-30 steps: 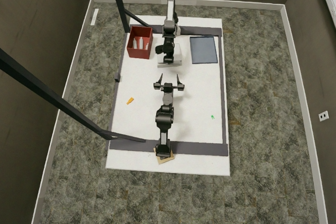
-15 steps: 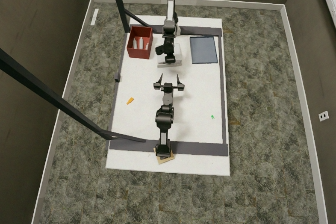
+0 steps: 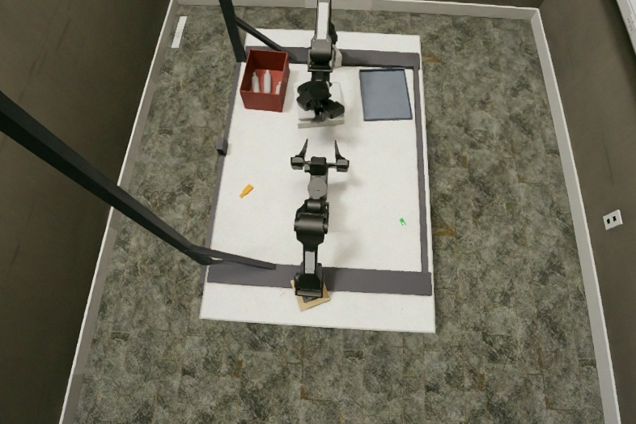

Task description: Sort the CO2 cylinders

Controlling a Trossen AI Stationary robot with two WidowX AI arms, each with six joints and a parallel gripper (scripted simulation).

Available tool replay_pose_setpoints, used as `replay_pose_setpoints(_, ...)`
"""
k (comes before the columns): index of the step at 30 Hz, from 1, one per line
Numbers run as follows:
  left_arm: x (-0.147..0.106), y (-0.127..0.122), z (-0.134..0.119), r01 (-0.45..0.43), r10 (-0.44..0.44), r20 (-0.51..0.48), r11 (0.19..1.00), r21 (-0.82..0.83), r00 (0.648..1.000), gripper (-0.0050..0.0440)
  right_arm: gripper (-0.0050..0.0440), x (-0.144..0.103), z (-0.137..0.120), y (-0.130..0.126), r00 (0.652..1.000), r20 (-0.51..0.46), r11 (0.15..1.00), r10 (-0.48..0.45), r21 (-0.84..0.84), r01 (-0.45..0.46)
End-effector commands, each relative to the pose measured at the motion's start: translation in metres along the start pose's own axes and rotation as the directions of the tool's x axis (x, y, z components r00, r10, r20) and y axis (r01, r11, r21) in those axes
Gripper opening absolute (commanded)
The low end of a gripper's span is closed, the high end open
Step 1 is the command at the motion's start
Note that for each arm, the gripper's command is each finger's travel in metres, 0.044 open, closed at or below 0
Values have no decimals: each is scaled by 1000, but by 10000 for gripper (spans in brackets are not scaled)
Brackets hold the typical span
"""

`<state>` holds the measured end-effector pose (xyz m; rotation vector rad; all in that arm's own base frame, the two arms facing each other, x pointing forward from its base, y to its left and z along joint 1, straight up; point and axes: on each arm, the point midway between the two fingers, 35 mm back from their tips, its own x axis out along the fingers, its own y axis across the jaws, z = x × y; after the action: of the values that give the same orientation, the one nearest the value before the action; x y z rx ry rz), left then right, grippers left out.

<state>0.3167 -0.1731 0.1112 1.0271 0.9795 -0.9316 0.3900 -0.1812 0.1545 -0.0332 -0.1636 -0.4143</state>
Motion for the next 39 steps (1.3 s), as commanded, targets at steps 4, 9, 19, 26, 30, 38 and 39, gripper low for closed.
replay_pose_setpoints(4, -8, 8, 6, -16, 24, 18, 944, -330, 1000, -50, 440, 2, 9, 1, 1000, 25, 1000, 2, -1, -2)
replay_pose_setpoints(9, -9, 8, 6, -8, 23, 21, 854, -520, 1000, -50, 440, 2, 9, 1, 1000, 25, 1000, 2, -1, -2)
replay_pose_setpoints(19, -7, 6, 4, 8, 14, 20, 597, -802, 1000, -50, 440, 2, 9, 1, 1000, 25, 1000, 2, -1, -2)
replay_pose_setpoints(26, -9, 6, 4, 22, 19, 30, 340, -940, 999, -50, 440, 2, 9, 1, 1000, 25, 1000, 2, -1, -2)
replay_pose_setpoints(30, -11, 6, 5, 32, 24, 36, 179, -983, 999, -50, 440, 2, 9, 1, 1000, 25, 1000, 2, -1, -2)
replay_pose_setpoints(38, -10, 4, 2, 38, 19, 36, -111, -993, 999, -50, 440, 2, 9, 1, 1000, 25, 1000, 2, -1, -2)
replay_pose_setpoints(39, -10, 4, 2, 39, 19, 36, -153, -987, 999, -50, 440, 2, 9, 1, 1000, 25, 1000, 2, -1, -2)
